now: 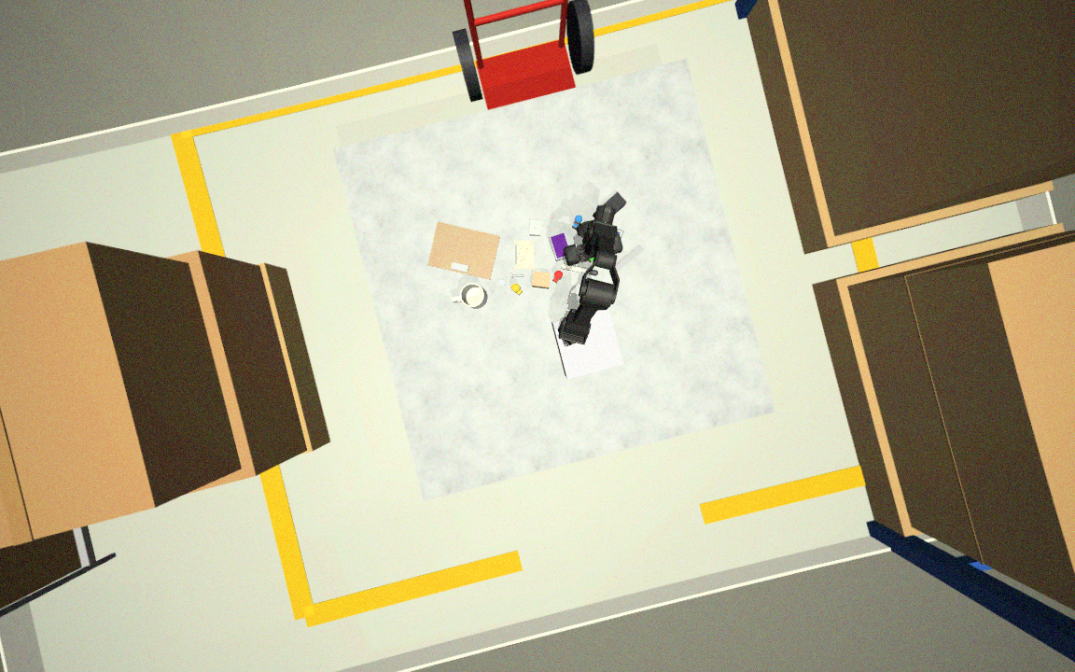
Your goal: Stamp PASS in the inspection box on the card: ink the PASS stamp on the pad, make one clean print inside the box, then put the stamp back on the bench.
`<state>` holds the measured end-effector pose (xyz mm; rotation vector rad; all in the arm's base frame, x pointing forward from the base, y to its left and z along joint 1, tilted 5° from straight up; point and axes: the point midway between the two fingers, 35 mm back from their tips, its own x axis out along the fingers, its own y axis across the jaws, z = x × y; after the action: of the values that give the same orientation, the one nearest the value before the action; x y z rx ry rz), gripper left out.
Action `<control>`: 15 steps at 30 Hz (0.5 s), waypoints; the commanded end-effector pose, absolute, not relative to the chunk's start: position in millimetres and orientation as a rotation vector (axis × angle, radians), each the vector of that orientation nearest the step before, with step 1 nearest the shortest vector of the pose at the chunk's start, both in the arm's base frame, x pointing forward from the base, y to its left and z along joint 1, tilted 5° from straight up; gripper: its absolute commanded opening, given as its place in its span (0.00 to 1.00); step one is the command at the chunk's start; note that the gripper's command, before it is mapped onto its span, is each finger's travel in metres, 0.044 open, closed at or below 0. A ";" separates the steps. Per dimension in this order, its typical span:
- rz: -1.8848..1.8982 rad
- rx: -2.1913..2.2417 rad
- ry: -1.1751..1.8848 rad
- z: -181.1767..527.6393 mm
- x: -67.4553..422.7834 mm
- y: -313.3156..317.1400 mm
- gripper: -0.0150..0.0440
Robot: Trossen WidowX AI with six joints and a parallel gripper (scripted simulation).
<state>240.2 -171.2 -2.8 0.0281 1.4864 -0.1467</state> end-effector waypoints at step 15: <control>-0.150 0.026 1.485 6.6 240.1 -171.0 0.25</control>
<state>240.3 -170.8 4.2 0.0267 1.4853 -0.1462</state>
